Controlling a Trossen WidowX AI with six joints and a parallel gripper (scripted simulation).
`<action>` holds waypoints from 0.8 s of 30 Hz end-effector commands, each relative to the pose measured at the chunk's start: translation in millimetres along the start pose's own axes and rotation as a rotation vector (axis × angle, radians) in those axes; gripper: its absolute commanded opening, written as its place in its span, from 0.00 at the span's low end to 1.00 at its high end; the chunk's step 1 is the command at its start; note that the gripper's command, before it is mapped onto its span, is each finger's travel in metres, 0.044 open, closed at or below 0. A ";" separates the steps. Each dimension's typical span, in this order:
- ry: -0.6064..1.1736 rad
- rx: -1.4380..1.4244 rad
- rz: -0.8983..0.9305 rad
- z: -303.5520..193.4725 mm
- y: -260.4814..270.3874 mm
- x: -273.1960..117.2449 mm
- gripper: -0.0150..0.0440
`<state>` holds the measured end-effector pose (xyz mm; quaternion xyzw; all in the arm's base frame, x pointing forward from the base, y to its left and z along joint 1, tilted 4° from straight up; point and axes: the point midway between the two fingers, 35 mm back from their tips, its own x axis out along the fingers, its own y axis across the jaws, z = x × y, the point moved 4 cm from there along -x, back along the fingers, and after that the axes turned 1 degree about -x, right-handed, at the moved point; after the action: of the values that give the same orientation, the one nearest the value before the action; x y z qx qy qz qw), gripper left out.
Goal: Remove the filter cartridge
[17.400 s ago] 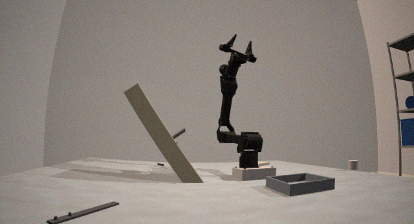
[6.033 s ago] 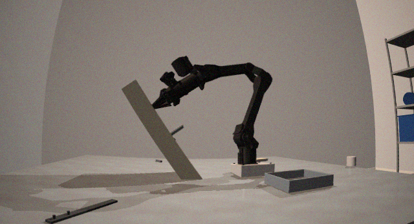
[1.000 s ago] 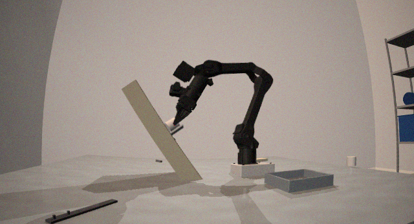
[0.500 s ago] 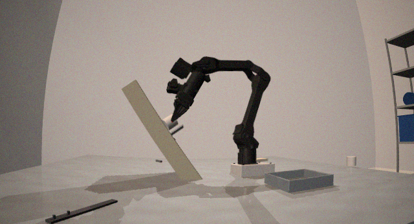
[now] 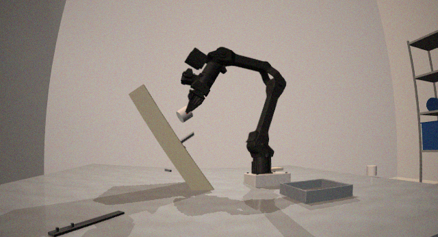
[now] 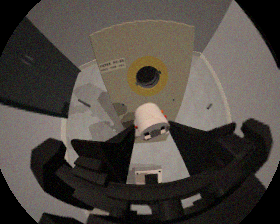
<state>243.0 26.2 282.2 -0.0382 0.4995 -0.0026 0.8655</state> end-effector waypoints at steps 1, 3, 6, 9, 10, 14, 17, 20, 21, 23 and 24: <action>-0.015 0.005 -0.003 1.3 -0.6 -20.9 0.25; -0.015 0.005 -0.003 0.7 -0.9 -30.6 0.25; -0.014 0.005 -0.003 -0.5 -1.3 -41.8 0.25; -0.012 0.006 -0.002 0.4 3.5 -40.5 0.25; -0.010 0.006 -0.001 0.9 6.8 -39.6 0.25; -0.006 0.008 0.001 2.7 20.4 -36.5 0.25; -0.004 0.009 0.001 3.5 30.9 -34.5 0.25; -0.003 0.009 0.002 3.9 41.7 -32.7 0.25; -0.003 0.009 0.002 3.9 45.4 -32.2 0.25; -0.004 0.009 0.002 3.8 52.8 -31.3 0.25; -0.004 0.009 0.003 3.7 56.6 -30.8 0.25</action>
<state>228.0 74.5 306.7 -0.0353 0.5023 -0.0021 0.8640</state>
